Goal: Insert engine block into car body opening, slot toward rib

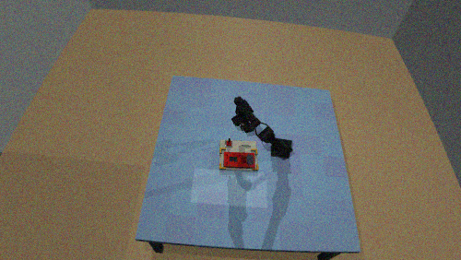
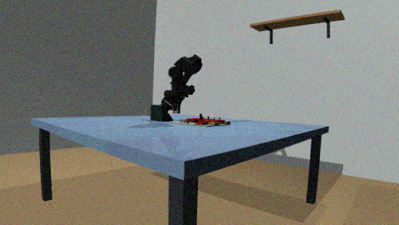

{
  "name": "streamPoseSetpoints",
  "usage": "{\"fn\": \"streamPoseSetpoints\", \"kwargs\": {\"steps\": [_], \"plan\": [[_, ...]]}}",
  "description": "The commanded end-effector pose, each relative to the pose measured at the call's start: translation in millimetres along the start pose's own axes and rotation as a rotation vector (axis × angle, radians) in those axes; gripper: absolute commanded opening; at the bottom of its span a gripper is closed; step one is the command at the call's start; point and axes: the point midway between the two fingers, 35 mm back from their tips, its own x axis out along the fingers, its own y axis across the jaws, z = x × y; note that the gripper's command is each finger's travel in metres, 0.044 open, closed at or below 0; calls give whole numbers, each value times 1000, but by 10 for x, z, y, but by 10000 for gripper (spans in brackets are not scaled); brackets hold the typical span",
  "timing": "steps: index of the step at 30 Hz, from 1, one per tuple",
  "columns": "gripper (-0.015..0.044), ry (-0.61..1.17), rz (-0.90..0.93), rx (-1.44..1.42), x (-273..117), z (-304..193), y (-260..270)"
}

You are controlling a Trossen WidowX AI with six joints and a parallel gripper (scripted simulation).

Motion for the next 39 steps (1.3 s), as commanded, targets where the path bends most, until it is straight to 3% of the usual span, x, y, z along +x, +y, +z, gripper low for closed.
{"fn": "streamPoseSetpoints", "kwargs": {"steps": [1,39], "plan": [[0,0,5,3,88,1,13],[0,-1,7,2,655,5,22]]}}
